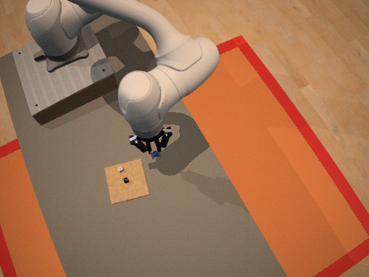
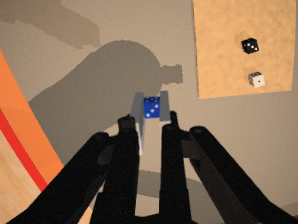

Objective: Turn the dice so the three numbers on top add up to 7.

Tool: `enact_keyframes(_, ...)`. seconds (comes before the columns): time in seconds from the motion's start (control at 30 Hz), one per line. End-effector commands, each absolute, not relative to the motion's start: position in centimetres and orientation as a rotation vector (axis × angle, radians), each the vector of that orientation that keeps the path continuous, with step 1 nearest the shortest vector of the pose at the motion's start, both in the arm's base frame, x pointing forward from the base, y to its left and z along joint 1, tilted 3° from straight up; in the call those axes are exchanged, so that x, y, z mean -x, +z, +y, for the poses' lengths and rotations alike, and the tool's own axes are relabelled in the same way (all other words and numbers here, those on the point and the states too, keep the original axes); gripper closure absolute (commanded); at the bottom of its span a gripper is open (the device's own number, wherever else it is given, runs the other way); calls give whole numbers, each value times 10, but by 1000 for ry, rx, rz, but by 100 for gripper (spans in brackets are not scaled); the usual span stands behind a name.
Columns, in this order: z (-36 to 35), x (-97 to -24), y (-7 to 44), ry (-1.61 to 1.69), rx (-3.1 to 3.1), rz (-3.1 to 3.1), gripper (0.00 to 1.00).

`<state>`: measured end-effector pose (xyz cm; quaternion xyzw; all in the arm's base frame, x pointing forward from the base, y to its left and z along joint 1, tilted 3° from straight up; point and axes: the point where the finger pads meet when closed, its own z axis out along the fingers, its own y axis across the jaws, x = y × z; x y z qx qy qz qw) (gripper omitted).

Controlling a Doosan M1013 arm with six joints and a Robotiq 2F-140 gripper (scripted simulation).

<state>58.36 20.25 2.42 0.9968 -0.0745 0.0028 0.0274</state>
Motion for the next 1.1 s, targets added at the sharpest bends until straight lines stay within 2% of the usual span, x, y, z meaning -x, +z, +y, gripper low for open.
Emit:
enact_keyframes(0.0,201,-584,24,9,-3079,-225,93)
enact_keyframes(0.33,77,-648,36,-2,-3082,170,93)
enact_keyframes(1.07,75,-648,28,-2,-3082,175,93)
